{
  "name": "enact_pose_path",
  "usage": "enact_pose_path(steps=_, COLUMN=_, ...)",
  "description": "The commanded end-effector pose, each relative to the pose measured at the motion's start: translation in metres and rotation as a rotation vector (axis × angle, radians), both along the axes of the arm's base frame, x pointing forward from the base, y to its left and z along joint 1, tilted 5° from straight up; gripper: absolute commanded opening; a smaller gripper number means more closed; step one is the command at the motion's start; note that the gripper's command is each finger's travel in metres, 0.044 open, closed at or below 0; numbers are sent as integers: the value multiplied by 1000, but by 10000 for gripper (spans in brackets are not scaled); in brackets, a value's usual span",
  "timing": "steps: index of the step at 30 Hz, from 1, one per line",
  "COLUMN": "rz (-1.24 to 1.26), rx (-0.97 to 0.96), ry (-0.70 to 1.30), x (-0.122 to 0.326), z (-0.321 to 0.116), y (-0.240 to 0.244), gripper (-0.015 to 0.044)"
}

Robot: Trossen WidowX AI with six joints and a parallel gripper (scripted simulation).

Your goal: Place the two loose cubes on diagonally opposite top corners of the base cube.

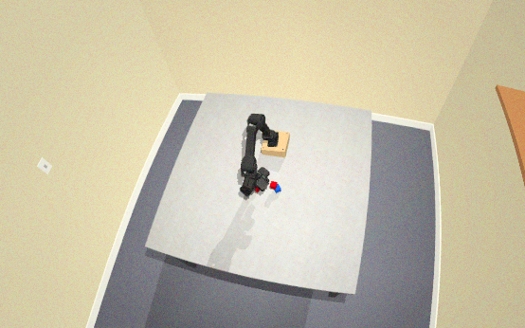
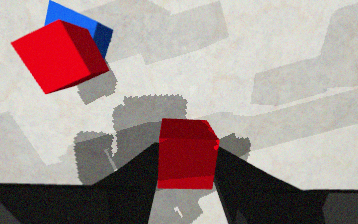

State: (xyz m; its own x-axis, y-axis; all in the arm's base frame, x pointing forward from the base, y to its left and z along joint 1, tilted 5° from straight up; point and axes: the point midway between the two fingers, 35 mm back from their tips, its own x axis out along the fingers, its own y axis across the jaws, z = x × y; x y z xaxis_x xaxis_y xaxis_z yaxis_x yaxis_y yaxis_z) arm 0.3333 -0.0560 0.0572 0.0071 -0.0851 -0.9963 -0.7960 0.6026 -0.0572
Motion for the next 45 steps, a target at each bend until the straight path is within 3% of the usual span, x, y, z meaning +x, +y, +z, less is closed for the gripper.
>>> enact_pose_path(steps=1, rz=-4, rx=-3, ry=-8, x=1, z=14, y=1, gripper=105)
enact_pose_path(steps=14, rz=-3, rx=-3, ry=-11, x=-4, z=50, y=3, gripper=105)
enact_pose_path(steps=45, rz=320, rx=3, ry=16, x=-13, z=34, y=95, gripper=105)
